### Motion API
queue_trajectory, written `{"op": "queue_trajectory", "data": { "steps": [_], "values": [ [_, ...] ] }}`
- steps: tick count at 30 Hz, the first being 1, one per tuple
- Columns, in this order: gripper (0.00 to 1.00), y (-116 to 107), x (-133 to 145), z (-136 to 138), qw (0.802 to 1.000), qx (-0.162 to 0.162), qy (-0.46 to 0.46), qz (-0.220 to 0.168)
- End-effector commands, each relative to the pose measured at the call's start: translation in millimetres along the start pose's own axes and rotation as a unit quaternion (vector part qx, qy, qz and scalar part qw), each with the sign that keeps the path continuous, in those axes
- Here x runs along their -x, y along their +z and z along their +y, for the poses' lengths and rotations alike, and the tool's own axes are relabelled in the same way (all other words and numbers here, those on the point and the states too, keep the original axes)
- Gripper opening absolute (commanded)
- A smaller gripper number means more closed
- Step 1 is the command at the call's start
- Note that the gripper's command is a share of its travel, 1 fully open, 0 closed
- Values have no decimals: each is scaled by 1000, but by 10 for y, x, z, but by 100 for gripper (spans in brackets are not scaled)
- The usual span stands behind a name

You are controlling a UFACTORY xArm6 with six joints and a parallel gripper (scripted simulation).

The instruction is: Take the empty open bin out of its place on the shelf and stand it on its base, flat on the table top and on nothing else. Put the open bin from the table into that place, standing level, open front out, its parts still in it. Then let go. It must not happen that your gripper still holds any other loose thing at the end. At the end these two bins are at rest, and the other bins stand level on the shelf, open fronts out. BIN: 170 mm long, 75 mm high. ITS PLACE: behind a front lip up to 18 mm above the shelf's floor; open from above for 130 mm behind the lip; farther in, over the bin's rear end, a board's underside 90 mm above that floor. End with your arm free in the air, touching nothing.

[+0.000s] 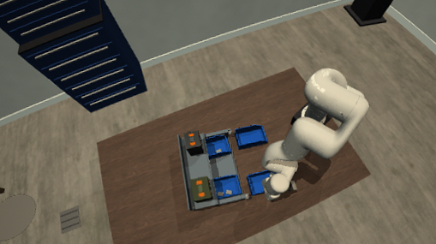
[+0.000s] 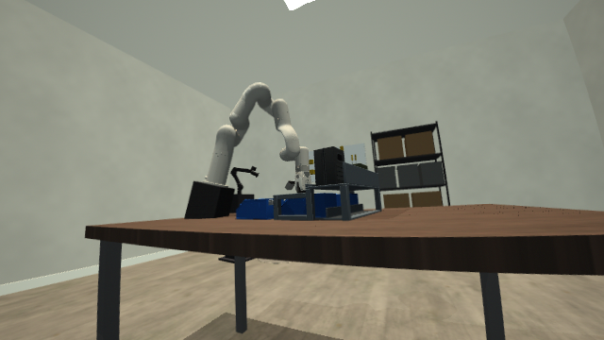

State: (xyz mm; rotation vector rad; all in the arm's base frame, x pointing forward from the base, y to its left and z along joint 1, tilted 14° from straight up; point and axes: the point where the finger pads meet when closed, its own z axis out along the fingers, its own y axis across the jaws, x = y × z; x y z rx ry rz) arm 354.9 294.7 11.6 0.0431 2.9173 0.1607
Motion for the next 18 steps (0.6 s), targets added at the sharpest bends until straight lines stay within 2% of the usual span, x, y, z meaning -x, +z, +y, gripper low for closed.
{"op": "queue_trajectory", "data": {
  "steps": [1,13,18],
  "values": [
    [0,-9,10,9,1000,1,0,-1],
    [0,-12,10,9,1000,1,0,-1],
    [0,-80,10,9,1000,1,0,-1]
  ]
}}
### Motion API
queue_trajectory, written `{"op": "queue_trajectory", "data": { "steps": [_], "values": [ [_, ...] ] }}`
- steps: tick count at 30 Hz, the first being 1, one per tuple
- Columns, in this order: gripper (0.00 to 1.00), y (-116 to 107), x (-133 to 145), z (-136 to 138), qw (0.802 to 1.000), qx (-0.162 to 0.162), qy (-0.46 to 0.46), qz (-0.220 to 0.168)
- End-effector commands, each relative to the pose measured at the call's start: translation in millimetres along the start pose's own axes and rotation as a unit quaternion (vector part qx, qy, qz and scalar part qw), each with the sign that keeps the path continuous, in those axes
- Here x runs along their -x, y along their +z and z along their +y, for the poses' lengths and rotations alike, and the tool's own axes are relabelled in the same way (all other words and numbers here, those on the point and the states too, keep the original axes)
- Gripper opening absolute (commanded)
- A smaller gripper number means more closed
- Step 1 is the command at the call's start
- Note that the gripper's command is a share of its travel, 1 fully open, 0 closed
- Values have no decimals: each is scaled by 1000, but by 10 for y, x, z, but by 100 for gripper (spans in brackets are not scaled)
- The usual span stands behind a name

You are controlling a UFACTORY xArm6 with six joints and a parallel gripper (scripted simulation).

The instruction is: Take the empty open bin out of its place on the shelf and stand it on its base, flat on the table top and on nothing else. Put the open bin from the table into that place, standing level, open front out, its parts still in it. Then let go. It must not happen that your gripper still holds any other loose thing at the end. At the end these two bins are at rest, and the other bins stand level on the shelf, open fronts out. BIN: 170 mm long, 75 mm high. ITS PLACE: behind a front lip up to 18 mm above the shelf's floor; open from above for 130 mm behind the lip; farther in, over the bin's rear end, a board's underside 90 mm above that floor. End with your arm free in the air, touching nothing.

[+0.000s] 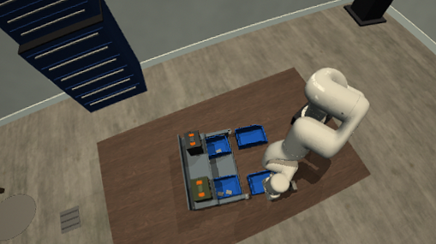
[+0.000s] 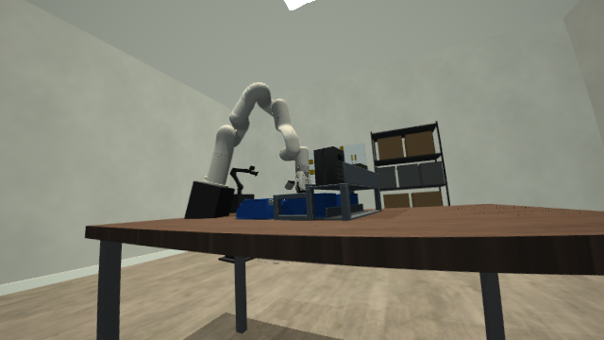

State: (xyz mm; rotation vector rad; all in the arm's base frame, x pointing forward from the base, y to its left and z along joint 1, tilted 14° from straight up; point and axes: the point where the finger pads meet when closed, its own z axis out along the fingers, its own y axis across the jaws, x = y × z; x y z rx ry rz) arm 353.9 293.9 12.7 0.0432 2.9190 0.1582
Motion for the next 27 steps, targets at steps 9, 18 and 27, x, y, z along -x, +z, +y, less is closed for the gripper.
{"op": "queue_trajectory", "data": {
  "steps": [9,18,27],
  "values": [
    [0,-263,17,15,1000,2,0,-2],
    [0,-334,16,15,1000,2,0,-2],
    [0,-334,16,15,1000,2,0,-2]
  ]
}}
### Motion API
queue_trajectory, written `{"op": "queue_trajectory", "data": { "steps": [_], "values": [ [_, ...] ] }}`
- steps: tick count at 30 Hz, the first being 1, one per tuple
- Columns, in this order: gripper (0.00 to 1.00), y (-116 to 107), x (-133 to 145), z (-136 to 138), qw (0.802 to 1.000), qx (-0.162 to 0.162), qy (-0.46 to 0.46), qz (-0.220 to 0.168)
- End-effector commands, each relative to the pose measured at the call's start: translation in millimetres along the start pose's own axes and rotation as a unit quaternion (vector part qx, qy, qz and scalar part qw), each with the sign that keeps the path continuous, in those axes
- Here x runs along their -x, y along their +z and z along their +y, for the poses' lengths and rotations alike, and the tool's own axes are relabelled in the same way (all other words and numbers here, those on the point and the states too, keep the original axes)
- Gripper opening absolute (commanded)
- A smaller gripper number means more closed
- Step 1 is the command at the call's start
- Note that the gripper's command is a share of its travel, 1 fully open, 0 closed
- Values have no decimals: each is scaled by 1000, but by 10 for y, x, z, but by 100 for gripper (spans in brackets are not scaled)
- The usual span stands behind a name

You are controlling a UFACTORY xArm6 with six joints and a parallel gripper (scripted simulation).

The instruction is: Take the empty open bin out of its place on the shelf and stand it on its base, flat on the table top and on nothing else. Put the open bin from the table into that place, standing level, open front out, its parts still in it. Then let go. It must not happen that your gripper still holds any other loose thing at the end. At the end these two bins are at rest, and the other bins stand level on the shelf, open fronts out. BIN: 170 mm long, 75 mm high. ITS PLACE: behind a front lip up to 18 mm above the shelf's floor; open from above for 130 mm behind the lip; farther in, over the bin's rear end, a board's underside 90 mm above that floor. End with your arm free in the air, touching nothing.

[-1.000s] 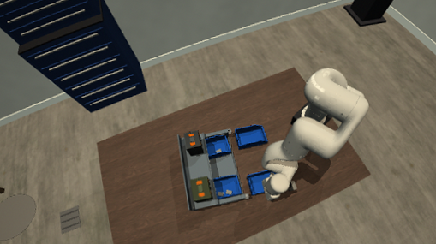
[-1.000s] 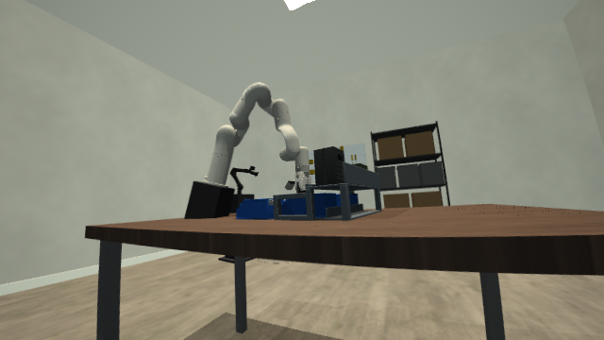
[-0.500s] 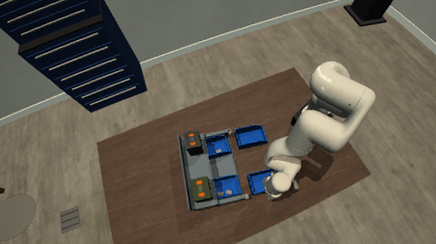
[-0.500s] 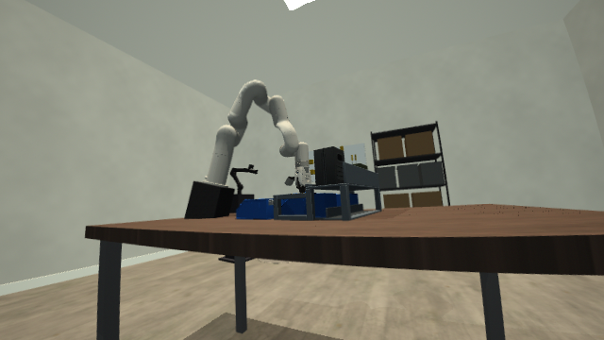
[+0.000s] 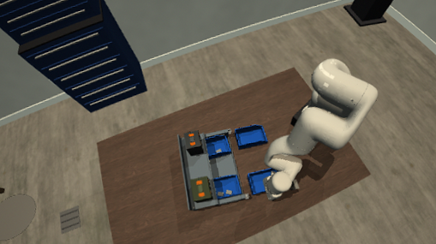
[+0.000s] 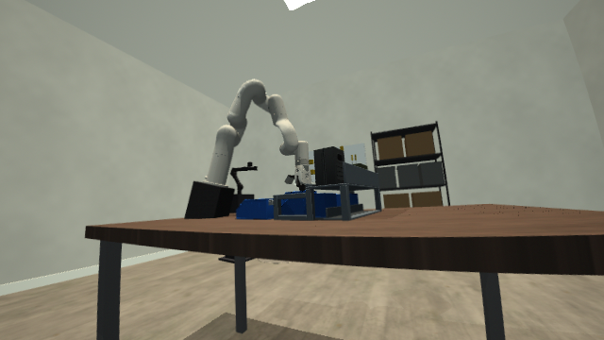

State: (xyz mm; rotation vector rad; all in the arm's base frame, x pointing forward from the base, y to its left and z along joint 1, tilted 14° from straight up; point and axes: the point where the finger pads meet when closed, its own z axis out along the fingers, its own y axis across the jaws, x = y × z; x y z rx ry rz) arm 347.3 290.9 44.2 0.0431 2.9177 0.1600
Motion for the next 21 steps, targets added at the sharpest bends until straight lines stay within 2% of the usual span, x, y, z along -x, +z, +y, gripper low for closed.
{"op": "queue_trajectory", "data": {
  "steps": [1,6,12,14,21],
  "values": [
    [0,-12,12,10,1000,1,0,-1],
    [0,-8,2,-126,1000,1,0,-1],
    [0,9,-38,-676,1000,1,0,-1],
    [0,9,-38,-676,1000,1,0,-1],
    [0,25,-75,-1185,1000,1,0,-1]
  ]
}}
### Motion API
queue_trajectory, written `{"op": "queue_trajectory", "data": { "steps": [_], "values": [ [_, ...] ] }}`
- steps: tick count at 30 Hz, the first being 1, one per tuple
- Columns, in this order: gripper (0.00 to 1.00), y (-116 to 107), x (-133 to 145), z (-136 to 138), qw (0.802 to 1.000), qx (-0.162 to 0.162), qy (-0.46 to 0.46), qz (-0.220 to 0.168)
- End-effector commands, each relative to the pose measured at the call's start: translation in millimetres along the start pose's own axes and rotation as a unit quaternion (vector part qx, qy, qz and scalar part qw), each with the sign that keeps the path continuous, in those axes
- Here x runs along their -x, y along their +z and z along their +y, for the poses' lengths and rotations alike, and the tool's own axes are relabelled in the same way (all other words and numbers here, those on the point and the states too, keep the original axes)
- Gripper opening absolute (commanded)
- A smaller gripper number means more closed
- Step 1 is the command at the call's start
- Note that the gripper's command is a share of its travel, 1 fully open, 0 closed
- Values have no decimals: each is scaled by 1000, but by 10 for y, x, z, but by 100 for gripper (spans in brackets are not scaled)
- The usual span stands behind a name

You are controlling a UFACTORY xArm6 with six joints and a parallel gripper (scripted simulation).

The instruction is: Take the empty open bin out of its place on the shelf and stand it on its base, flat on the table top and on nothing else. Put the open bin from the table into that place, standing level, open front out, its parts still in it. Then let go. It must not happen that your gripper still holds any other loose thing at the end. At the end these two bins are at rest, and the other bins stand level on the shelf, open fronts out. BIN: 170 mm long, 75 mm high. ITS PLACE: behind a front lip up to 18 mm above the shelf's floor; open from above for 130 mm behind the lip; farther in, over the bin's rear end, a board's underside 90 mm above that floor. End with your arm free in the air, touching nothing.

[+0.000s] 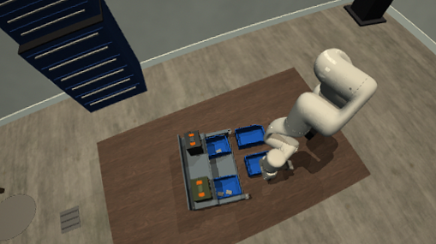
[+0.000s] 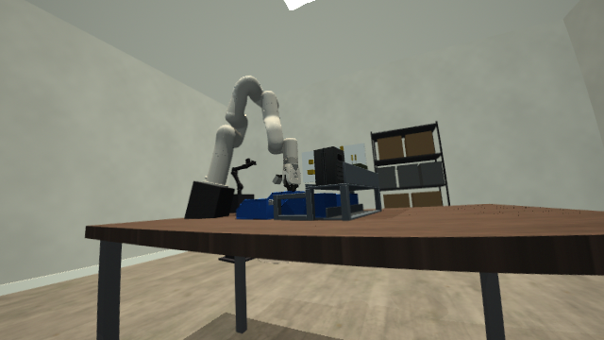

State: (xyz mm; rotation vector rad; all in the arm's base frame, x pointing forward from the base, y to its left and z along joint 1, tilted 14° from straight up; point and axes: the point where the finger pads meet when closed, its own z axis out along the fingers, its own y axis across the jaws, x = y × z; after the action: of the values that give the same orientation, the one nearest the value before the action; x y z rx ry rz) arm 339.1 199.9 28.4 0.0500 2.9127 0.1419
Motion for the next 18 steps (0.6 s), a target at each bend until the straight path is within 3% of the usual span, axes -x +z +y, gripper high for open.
{"op": "queue_trajectory", "data": {
  "steps": [1,18],
  "values": [
    [0,-10,-1,-303,1000,8,-2,2],
    [0,-5,-9,-419,1000,8,-2,2]
  ]
}}
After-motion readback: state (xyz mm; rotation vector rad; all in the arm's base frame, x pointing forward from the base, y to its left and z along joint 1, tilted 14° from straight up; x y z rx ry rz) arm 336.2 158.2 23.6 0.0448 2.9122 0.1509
